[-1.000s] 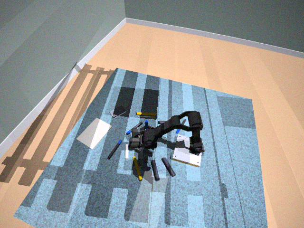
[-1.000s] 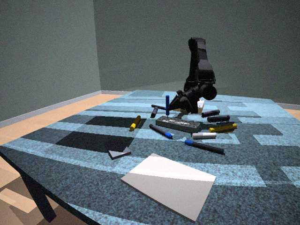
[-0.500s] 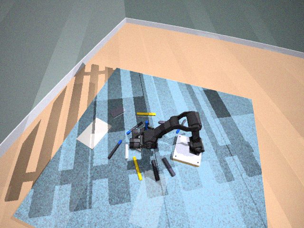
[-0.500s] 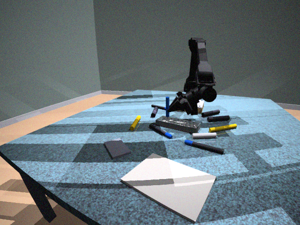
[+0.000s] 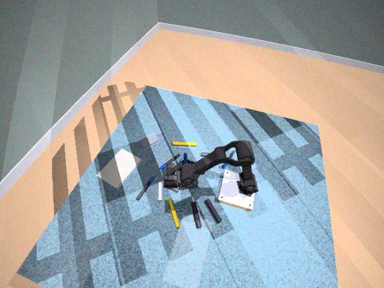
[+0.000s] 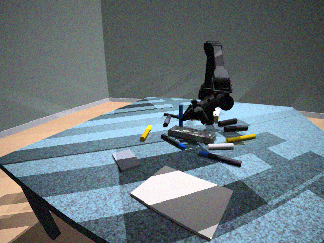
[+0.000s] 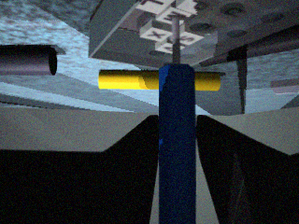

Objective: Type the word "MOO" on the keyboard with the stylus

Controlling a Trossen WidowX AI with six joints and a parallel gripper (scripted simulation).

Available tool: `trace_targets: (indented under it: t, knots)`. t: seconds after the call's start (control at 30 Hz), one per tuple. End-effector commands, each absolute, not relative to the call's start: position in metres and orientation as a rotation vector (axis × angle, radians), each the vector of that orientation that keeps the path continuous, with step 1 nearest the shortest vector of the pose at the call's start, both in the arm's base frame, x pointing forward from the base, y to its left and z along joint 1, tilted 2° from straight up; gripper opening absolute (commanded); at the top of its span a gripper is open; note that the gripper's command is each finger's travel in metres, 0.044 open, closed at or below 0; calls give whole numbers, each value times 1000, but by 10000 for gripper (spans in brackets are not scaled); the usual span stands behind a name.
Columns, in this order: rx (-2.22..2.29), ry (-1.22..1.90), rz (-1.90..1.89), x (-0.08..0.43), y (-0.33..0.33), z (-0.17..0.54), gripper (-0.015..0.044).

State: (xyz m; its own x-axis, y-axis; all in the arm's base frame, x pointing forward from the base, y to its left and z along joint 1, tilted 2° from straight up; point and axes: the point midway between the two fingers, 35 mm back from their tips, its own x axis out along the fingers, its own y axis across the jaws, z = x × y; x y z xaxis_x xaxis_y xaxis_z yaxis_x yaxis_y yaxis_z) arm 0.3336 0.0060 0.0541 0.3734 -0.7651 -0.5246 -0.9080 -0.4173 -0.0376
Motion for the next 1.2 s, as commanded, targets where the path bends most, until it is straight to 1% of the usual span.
trace_targets:
  t: [0.0,0.2,0.33,0.57,0.6,0.63,1.17]
  knots:
    - [-2321,1470,623,334,6,63,81]
    - [-2321,1469,623,333,5,91,81]
    - [-2314,1463,617,334,5,88,85]
    - [-2314,1463,617,334,5,88,38]
    - [-2313,1462,617,334,6,88,12]
    - [-2313,1462,618,334,7,88,0]
    - [-2313,1467,629,340,66,94,0]
